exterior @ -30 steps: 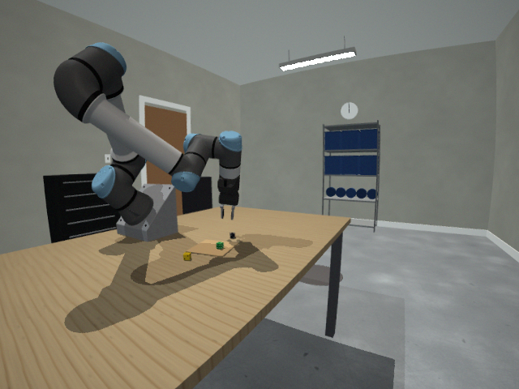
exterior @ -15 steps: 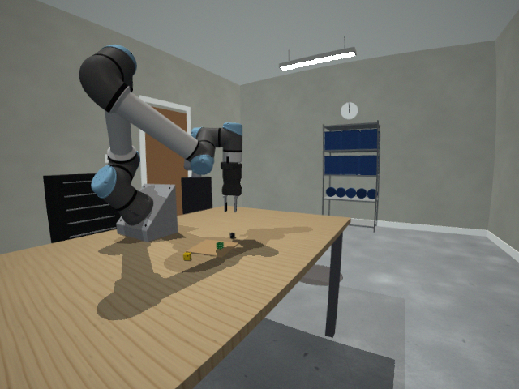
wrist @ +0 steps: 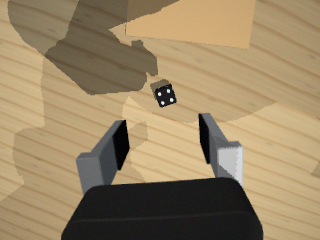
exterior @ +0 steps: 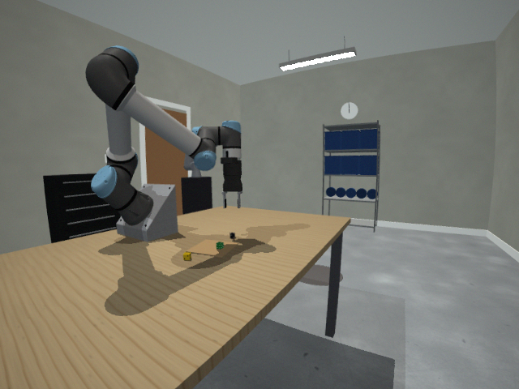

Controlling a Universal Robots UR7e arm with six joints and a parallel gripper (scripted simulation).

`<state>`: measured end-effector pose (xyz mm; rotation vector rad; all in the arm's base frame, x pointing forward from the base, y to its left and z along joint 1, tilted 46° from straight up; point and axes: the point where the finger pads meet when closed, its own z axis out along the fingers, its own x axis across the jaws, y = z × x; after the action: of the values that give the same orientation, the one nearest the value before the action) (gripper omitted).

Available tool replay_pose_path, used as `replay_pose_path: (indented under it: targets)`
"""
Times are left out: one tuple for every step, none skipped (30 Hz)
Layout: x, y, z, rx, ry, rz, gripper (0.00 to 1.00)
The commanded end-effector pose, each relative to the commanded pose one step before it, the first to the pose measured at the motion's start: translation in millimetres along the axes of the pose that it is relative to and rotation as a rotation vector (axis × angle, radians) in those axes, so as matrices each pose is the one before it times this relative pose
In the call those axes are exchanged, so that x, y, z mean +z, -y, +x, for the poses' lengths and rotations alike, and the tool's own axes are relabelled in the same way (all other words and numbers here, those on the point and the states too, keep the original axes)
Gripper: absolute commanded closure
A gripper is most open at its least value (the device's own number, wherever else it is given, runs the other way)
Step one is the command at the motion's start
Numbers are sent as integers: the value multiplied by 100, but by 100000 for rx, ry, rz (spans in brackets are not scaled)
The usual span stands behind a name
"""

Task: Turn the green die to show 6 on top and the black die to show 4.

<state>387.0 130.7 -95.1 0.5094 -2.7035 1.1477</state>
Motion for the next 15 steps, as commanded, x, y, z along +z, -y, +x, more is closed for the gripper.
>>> replay_pose_path:
  targets:
    - [-50,17,-36,97,149,35,0]
    - [0,0,0,0,0,0,0]
    - [0,0,0,0,0,0,0]
    - [0,0,0,-1,0,0,0]
    - [0,0,0,-4,0,0,0]
    - [0,0,0,-10,0,0,0]
    - [0,0,-1,-20,0,0,0]
    - [0,0,-1,-32,0,0,0]
    - [0,0,0,0,0,0,0]
    - [0,0,0,0,0,0,0]
    - [0,0,-1,-48,0,0,0]
    - [1,0,-2,-66,0,0,0]
    - [1,1,-3,-87,0,0,0]
    - [1,1,-3,-111,0,0,0]
    - [1,1,-4,-137,0,0,0]
